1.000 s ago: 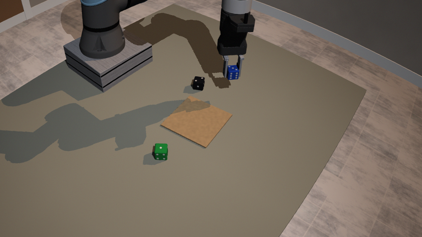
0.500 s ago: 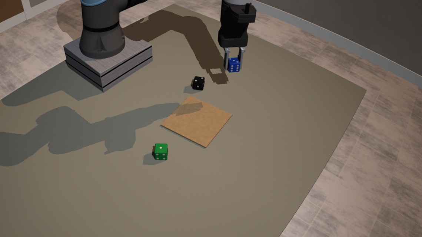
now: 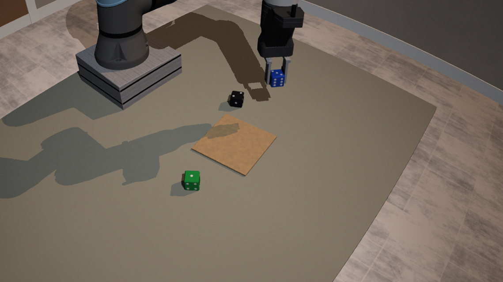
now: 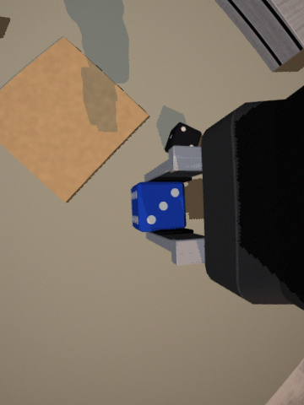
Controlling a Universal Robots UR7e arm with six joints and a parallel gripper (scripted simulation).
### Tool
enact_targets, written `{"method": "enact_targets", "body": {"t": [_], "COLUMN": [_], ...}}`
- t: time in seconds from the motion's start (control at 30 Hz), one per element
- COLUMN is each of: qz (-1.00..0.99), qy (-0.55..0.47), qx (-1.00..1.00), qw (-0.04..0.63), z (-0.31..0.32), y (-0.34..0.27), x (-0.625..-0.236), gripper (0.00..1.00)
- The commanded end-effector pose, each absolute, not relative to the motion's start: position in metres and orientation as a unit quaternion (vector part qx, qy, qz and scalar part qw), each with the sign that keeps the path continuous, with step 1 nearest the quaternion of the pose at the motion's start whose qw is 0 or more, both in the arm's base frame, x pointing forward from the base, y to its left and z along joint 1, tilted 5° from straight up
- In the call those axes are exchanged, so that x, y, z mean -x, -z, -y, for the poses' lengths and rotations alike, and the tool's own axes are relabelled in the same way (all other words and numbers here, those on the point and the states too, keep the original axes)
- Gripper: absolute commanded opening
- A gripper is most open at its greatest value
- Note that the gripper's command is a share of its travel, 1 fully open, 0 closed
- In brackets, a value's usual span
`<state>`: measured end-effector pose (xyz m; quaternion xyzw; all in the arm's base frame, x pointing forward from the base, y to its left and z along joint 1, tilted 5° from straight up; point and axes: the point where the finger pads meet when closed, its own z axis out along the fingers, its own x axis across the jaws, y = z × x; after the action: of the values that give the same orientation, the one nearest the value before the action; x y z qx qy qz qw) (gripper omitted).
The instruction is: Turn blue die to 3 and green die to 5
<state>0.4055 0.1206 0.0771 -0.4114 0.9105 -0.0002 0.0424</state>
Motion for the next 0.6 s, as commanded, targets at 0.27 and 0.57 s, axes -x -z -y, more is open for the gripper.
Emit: {"method": "enact_targets", "body": {"t": [0.27, 0.57], "qz": [-0.869, -0.822], "qy": [0.004, 0.008], "qx": [0.493, 0.568], "qw": [0.042, 0.041], "z": [-0.078, -0.043], "y": [-0.079, -0.078], "x": [-0.398, -0.386], "gripper": [0.57, 0.57]}}
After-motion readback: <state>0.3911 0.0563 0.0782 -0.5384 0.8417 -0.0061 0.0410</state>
